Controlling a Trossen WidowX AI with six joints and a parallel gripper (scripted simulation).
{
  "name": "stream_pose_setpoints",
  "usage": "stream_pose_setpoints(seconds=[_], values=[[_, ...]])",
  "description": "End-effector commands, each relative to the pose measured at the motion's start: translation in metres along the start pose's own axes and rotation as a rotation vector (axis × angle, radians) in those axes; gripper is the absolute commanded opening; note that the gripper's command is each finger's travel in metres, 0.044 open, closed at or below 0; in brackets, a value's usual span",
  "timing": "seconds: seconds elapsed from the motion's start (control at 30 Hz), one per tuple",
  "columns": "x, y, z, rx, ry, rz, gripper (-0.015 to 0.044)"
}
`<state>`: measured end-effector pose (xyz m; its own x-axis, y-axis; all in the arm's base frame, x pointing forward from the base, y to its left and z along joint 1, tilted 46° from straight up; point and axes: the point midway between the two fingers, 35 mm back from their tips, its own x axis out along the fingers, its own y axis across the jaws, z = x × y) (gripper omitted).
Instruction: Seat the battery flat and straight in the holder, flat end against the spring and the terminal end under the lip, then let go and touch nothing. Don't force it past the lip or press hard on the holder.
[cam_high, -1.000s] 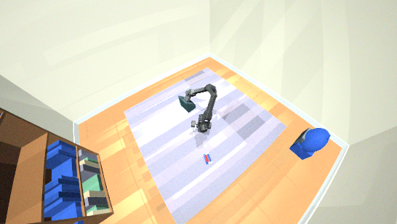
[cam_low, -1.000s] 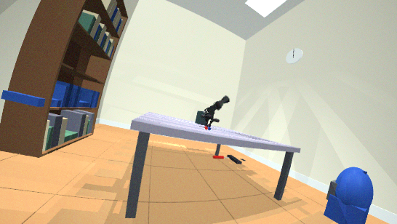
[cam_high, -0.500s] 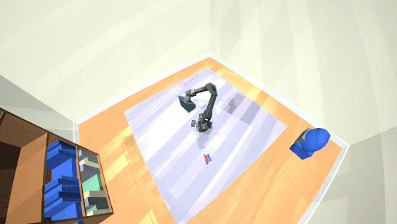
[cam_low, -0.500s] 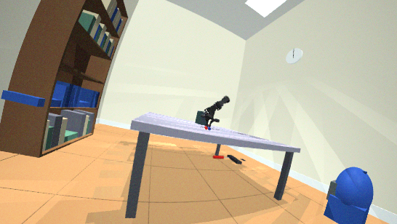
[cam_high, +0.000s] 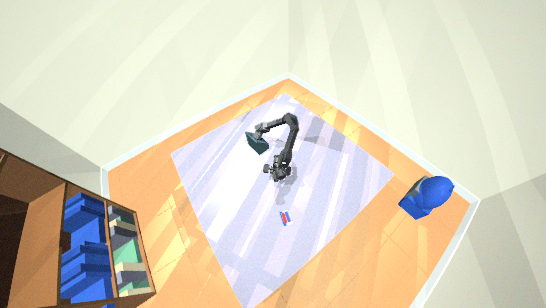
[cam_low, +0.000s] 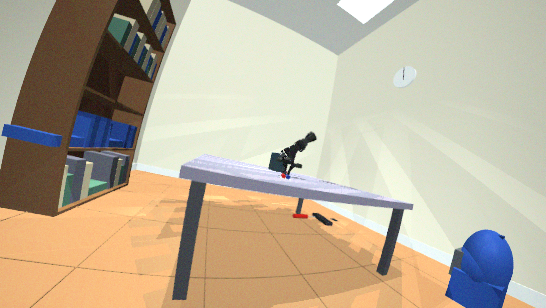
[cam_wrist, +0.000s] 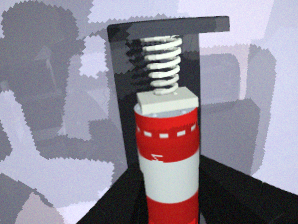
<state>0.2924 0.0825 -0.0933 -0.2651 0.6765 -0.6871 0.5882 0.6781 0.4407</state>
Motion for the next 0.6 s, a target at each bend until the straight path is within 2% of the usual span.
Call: stream_pose_setpoints(seconds=[0.0, 0.23, 0.37, 0.57], values=[[0.0004, -0.0005, -0.0013, 0.004, 0.002, 0.002, 0.0063], [0.0005, -0.0005, -0.0013, 0.004, 0.001, 0.001, 0.0063], [0.0005, -0.0005, -0.0013, 0.004, 0.001, 0.001, 0.0165], [-0.0064, -0.0009, -0.0014, 0.002, 0.000, 0.000, 0.0165]])
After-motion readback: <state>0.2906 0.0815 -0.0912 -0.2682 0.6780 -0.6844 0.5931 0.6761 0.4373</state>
